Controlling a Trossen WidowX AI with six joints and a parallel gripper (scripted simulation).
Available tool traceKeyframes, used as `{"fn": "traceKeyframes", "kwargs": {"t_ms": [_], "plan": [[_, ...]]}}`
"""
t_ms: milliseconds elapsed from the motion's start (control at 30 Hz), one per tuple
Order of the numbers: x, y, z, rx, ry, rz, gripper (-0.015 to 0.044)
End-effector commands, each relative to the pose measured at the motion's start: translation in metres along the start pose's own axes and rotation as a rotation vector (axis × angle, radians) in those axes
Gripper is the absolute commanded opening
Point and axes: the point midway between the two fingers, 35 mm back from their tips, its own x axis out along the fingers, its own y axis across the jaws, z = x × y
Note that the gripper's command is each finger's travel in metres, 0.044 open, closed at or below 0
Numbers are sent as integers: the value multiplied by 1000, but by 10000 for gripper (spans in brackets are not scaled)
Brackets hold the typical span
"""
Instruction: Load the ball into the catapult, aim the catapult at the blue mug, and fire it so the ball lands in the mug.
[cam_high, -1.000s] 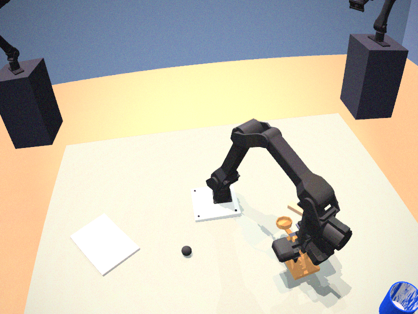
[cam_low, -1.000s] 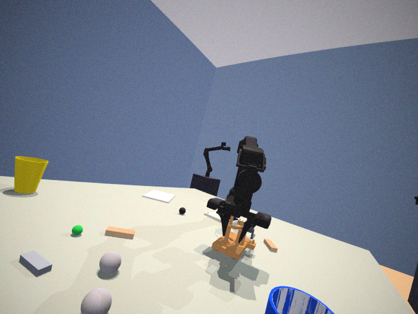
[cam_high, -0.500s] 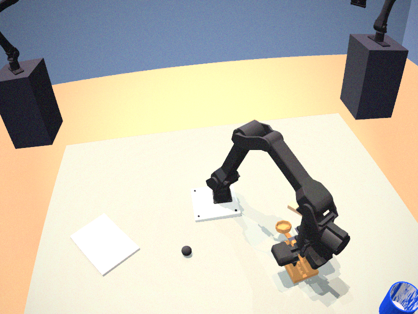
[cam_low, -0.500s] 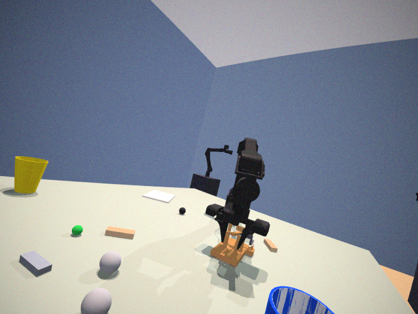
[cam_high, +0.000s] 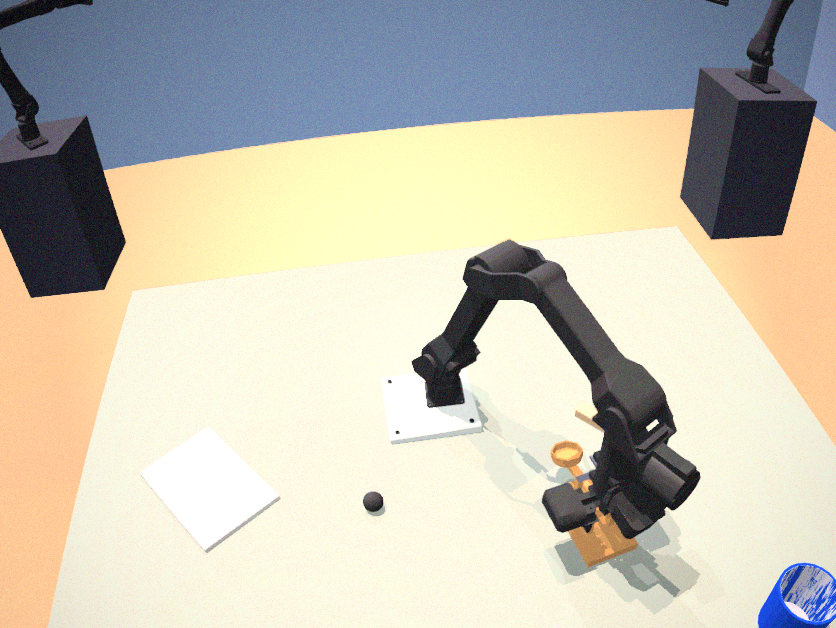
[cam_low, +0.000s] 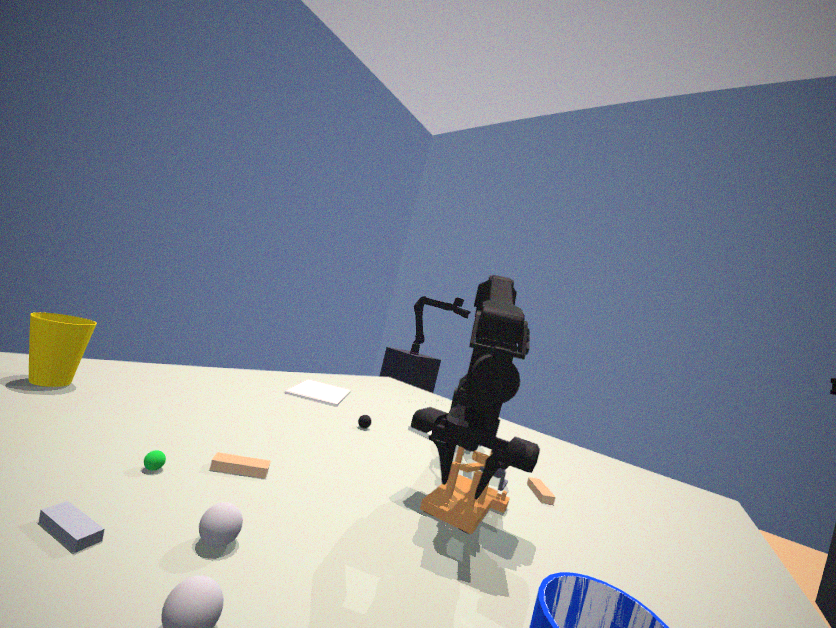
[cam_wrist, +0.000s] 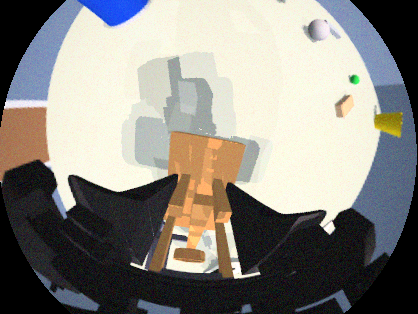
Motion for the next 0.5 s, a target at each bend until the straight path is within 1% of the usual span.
{"fn": "traceKeyframes", "kwargs": {"t_ms": [0,67,133,333,433,467], "plan": [[-1,0,1,0,-2,2,341],[-3,0,1,0,-2,2,394],[-19,1,3,0,-2,1,440],[-92,0,1,0,0,0,440],[-100,0,0,0,0,0,440],[-83,1,3,-3,2,-1,440]]}}
